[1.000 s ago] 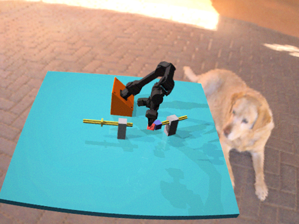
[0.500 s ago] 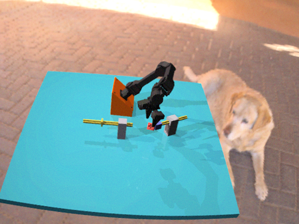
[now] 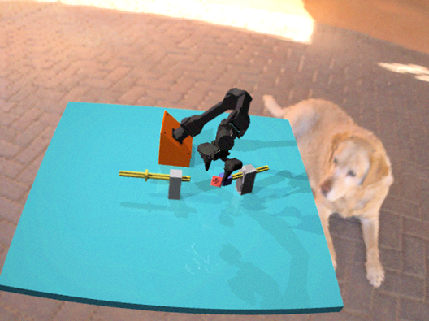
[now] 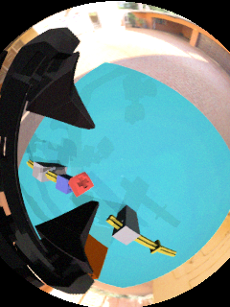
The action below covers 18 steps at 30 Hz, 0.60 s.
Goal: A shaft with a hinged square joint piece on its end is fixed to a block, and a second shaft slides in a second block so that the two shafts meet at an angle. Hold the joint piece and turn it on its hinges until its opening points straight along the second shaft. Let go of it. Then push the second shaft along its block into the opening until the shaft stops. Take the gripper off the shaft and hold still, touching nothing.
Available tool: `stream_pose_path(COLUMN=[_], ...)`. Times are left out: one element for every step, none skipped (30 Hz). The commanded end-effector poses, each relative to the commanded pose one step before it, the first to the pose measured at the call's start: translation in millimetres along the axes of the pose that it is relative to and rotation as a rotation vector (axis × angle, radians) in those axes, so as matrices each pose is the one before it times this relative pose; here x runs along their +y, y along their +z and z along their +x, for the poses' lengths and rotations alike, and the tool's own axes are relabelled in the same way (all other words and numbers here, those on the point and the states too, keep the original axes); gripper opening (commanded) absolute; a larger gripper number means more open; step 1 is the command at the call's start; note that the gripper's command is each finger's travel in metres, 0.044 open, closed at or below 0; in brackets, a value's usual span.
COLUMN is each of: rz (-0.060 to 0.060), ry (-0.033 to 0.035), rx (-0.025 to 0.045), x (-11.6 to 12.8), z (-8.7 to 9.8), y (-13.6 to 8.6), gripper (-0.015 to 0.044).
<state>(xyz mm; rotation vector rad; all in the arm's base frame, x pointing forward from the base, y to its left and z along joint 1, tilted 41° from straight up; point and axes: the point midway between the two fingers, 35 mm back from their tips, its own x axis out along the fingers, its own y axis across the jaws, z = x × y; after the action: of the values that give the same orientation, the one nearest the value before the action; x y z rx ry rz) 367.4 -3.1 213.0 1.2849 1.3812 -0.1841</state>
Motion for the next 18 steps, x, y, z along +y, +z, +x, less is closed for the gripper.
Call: stream_pose_path(rz=[-0.1136,-0.0303,-0.0303,-0.0303,-0.0303,-0.0303,-0.0303,-0.0303,-0.0303,-0.0303,-0.0303,-0.0303,-0.0303,-0.03,-0.03,-0.03,-0.03,-0.03], ry=[0.00419,0.00013,0.00014,0.00014,0.00014,0.00014,0.00014,0.00014,0.00014,0.00014,0.00014,0.00014,0.00014,0.00002,0.00001,0.00001,0.0,0.0], rx=[0.00233,0.00003,0.00003,0.00002,0.00002,0.00002,0.00001,0.00001,0.0,0.0,0.0,-0.00001,-0.00001,-0.00017,-0.00017,-0.00017,-0.00017,-0.00017], x=[0.59,0.0,0.0,0.0,0.01,0.01,0.01,0.01,0.01,0.01,0.01,0.01,0.01,-0.04,-0.04,-0.04,-0.04,-0.04], z=[0.49,0.11,0.11,0.11,0.11,0.11,0.11,0.11,0.11,0.11,0.11,0.11,0.11,0.13,0.13,0.13,0.13,0.13], y=[-0.58,-0.03,-0.03,-0.03,-0.03,-0.03,-0.03,-0.03,-0.03,-0.03,-0.03,-0.03,-0.03,0.02,0.02,0.02,0.01,0.01], gripper=[0.044,0.044,0.044,0.044,0.044,0.044,0.044,0.044,0.044,0.044,0.044,0.044,0.044,0.044,0.044,0.044,0.044,0.044])
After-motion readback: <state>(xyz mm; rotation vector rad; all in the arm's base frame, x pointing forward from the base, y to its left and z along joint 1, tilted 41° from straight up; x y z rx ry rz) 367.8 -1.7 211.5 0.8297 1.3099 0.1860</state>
